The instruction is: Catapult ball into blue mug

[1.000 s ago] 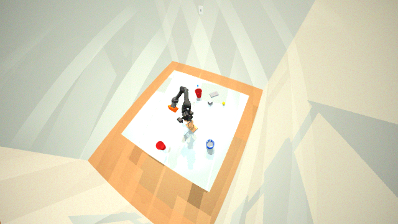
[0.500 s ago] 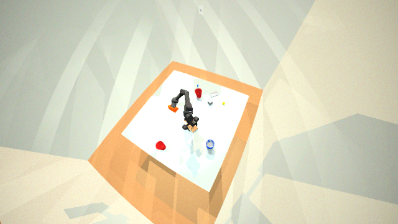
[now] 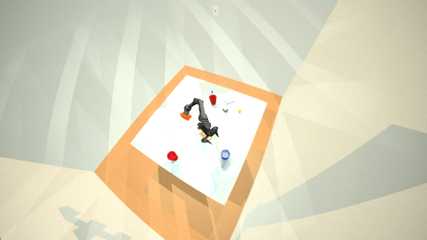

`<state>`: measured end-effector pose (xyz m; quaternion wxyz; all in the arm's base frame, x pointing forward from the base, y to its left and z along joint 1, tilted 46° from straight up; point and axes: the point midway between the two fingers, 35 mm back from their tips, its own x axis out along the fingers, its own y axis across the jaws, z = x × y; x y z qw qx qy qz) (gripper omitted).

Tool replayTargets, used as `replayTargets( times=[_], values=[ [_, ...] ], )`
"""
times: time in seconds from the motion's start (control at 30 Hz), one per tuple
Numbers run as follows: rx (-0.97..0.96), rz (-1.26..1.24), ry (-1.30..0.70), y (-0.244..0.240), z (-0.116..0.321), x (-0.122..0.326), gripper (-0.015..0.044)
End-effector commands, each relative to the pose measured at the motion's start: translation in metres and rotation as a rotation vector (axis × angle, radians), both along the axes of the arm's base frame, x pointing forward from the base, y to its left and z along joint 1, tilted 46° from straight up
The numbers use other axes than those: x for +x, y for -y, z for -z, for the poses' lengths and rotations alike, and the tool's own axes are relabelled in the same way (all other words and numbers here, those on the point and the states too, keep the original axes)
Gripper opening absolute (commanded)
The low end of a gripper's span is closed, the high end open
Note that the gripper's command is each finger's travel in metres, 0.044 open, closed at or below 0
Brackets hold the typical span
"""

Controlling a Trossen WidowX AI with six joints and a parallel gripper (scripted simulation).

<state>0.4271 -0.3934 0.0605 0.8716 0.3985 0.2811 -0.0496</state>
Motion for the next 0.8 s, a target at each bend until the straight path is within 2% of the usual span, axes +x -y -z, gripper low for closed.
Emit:
replayTargets(
  times=[0.0, 0.43, 0.77],
  values=[
    [0.001, 0.000, 0.013, 0.0039, -0.0008, 0.0058, 0.0440],
    [0.001, 0.001, 0.011, 0.0082, 0.0018, 0.0139, 0.0440],
    [0.001, 0.001, 0.011, 0.0082, 0.0018, 0.0139, 0.0177]
  ],
)
